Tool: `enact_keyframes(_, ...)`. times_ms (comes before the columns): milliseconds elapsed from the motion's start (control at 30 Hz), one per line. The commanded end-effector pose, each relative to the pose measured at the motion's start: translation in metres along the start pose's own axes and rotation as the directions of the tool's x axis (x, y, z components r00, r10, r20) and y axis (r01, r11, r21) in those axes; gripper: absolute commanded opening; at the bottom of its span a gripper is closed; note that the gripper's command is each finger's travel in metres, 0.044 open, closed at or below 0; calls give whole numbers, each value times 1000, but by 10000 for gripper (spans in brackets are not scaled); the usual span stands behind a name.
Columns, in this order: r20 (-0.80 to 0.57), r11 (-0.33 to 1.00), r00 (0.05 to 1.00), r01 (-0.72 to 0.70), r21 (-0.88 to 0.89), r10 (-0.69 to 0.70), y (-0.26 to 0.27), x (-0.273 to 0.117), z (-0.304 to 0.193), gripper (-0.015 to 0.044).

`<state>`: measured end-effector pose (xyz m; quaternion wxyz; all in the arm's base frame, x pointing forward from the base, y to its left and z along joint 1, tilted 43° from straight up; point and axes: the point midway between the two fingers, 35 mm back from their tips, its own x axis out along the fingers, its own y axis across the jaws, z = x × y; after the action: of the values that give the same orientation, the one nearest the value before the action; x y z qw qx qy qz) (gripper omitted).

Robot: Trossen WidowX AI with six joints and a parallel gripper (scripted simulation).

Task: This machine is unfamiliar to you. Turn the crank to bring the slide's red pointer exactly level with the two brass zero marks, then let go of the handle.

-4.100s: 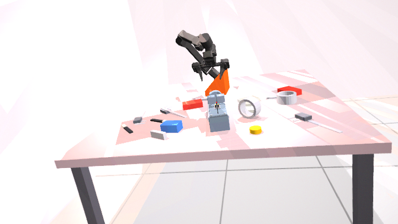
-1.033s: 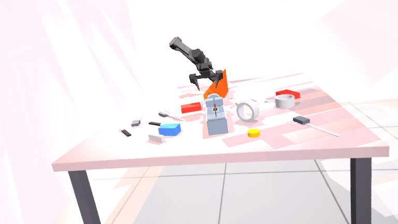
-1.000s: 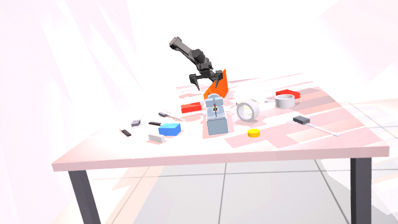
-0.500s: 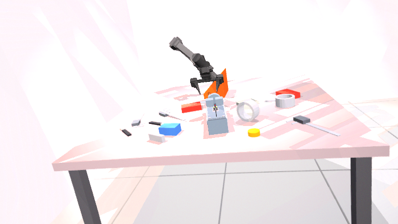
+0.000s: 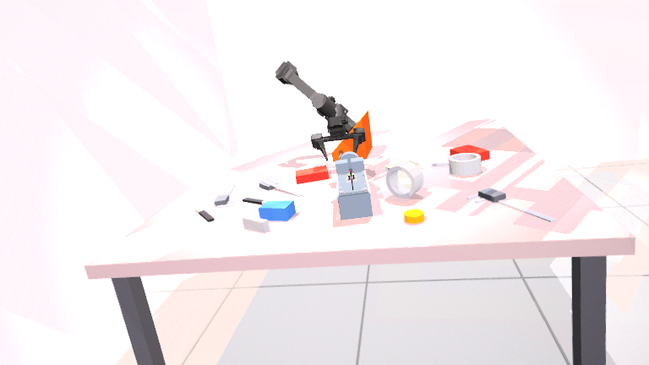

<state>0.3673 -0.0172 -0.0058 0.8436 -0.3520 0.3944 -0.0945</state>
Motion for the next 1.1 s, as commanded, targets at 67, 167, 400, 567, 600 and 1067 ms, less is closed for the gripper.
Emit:
enact_keyframes(67,-13,1000,1000,-9,-13,9,3,6,-13,440)
enact_keyframes(167,-13,1000,1000,-9,-13,8,3,7,-13,440)
enact_keyframes(400,-13,1000,1000,-9,-13,8,3,7,-13,256)
enact_keyframes(567,-13,1000,1000,-9,-13,8,3,7,-13,125)
enact_keyframes(600,-13,1000,1000,-9,-13,8,3,7,-13,99)
enact_keyframes(1067,-13,1000,1000,-9,-13,9,5,5,-10,0)
